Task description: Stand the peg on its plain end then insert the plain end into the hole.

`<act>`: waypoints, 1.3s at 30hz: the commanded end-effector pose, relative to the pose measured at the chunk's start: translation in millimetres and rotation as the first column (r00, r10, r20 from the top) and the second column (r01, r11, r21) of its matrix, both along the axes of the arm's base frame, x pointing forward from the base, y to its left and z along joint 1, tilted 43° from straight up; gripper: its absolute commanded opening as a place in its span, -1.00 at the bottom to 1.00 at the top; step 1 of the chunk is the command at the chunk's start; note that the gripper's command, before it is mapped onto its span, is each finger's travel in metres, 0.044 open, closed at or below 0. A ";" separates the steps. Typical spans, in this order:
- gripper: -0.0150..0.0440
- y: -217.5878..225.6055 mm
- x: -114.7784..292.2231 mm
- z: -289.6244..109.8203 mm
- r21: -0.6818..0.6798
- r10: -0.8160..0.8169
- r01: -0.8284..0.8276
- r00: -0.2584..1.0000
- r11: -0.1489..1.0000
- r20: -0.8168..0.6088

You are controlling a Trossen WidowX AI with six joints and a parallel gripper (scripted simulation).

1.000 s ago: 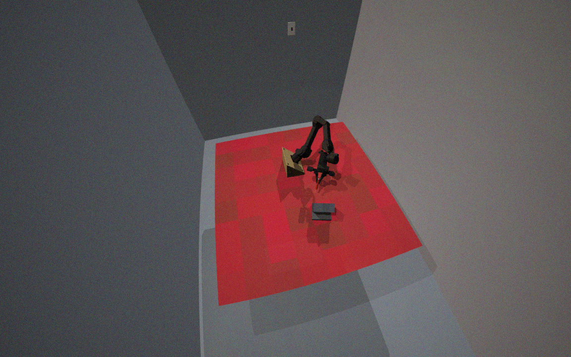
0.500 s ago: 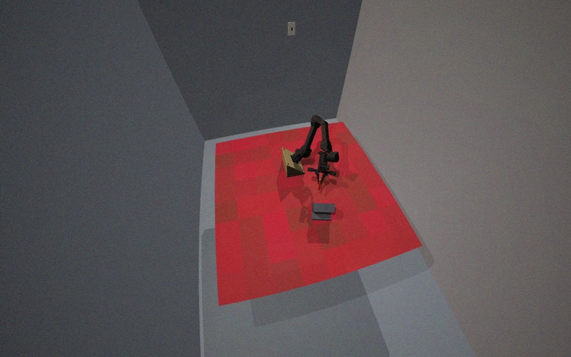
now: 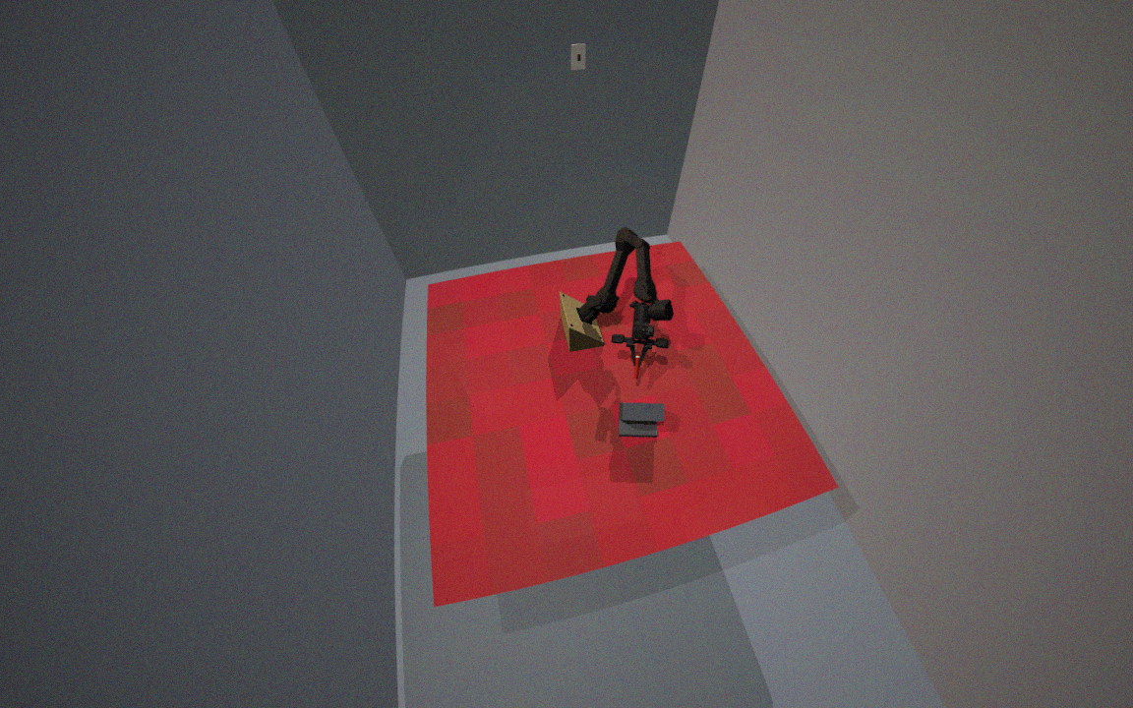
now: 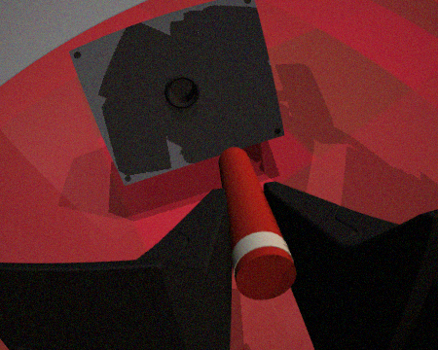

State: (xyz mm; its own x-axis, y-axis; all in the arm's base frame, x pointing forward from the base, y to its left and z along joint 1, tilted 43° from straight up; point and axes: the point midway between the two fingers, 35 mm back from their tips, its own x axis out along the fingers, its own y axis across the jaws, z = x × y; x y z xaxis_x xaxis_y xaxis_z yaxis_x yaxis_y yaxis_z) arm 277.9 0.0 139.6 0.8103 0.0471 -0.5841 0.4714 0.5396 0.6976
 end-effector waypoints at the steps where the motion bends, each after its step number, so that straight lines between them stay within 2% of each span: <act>1: -0.49 -0.9 4.1 -2.2 0.006 -0.014 0.014 1.000 1.000 0.008; 39: -0.49 -2.5 41.7 -6.8 0.048 -0.080 0.075 0.991 0.996 0.109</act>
State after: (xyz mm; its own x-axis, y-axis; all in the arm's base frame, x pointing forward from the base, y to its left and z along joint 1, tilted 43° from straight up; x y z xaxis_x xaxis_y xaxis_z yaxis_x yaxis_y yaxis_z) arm 317.1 -2.0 135.1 0.8685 0.0124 -0.4955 0.4289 0.4822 0.7639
